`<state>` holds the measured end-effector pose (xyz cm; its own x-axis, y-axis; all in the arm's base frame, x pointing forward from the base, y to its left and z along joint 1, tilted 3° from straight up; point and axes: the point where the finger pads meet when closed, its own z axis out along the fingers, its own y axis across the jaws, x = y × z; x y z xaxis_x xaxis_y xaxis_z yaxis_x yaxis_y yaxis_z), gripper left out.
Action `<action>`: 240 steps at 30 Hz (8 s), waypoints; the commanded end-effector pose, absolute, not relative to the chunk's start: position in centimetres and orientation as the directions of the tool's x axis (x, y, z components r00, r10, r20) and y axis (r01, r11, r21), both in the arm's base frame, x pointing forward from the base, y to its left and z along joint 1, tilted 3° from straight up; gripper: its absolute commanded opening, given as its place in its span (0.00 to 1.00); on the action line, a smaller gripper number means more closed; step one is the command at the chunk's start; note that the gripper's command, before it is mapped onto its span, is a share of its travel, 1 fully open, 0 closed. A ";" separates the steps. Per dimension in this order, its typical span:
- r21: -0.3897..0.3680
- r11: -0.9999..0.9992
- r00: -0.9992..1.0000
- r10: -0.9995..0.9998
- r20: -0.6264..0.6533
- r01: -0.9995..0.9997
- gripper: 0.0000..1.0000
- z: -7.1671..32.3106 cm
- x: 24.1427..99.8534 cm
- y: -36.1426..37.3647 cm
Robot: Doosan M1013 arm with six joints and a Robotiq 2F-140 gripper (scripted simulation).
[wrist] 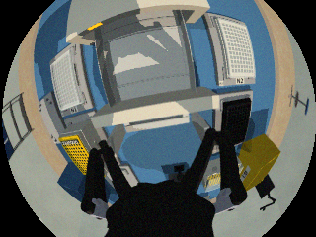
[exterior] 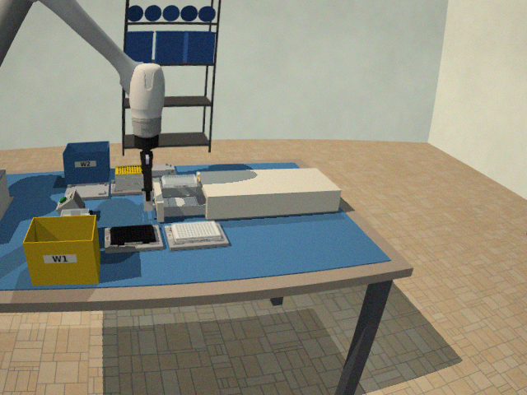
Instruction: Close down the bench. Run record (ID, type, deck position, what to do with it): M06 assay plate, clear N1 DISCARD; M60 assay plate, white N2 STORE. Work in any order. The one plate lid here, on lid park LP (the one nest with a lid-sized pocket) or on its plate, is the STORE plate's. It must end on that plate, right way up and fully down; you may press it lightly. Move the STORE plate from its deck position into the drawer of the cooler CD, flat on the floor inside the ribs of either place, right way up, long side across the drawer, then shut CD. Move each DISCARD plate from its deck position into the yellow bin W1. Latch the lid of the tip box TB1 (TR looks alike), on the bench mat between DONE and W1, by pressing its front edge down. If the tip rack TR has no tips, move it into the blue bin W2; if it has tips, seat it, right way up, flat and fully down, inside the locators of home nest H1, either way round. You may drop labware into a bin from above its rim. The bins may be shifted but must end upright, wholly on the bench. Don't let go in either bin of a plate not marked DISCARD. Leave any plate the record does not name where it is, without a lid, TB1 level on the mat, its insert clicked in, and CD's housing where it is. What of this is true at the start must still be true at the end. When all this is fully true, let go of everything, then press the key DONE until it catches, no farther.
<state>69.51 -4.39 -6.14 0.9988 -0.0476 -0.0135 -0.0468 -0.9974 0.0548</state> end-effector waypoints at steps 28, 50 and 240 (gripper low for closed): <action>0.055 -0.997 0.999 -0.048 -0.013 -0.047 0.57 -6.1 69.5 -4.4; 0.055 -0.997 0.999 -0.048 -0.013 -0.047 0.00 -6.1 69.5 -4.4; 0.055 -0.997 0.999 -0.048 -0.013 -0.047 0.87 4.4 65.7 -3.6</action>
<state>65.69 -3.63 4.40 0.9988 -0.0476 -0.0135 -0.0468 -0.9974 0.0548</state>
